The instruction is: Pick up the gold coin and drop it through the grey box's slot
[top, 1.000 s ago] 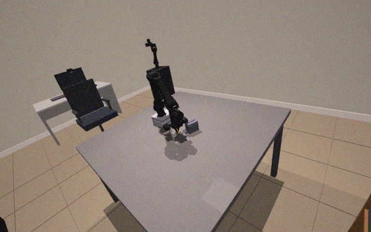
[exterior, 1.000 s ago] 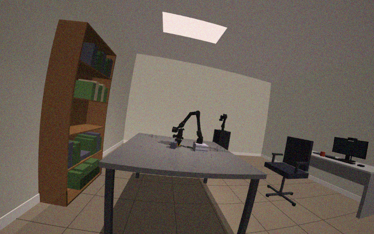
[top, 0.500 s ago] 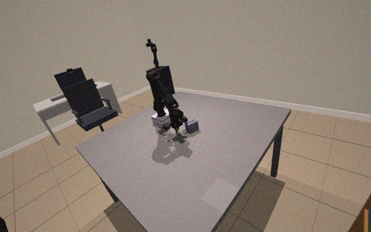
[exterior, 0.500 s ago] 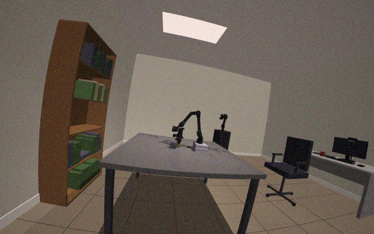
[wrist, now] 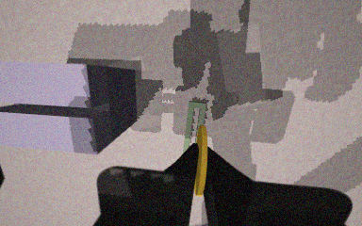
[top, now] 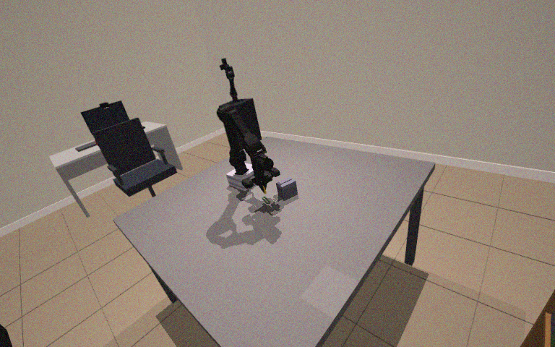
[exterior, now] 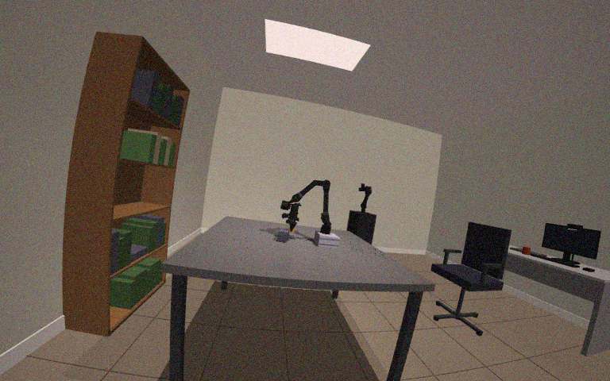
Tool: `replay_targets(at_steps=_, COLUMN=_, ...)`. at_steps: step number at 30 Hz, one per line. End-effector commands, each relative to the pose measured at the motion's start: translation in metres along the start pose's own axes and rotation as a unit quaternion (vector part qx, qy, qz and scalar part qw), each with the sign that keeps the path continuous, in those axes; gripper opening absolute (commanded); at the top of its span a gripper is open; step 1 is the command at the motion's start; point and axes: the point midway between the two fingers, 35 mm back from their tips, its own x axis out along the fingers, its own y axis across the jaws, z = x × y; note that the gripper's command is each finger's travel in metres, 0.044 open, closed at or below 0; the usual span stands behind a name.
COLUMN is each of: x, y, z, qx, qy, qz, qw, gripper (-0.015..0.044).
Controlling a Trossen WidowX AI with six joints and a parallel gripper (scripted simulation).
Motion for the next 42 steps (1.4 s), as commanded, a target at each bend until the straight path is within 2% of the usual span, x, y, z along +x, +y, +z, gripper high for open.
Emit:
replay_targets(at_steps=1, x=-0.011, y=0.001, z=0.001, qx=0.004, qy=-0.001, qz=0.002, qw=1.0, gripper=0.0)
replay_targets(at_steps=20, x=-0.051, y=0.001, z=-0.004, qx=0.023, qy=0.001, qz=0.005, qw=1.0, gripper=0.0)
replay_targets(at_steps=31, x=-0.051, y=0.003, z=-0.003, qx=0.205, qy=0.001, qz=0.005, qw=0.979, gripper=0.0)
replay_targets(at_steps=42, x=-0.051, y=0.006, z=-0.002, qx=0.382, qy=0.002, qz=0.004, qw=0.924, gripper=0.0)
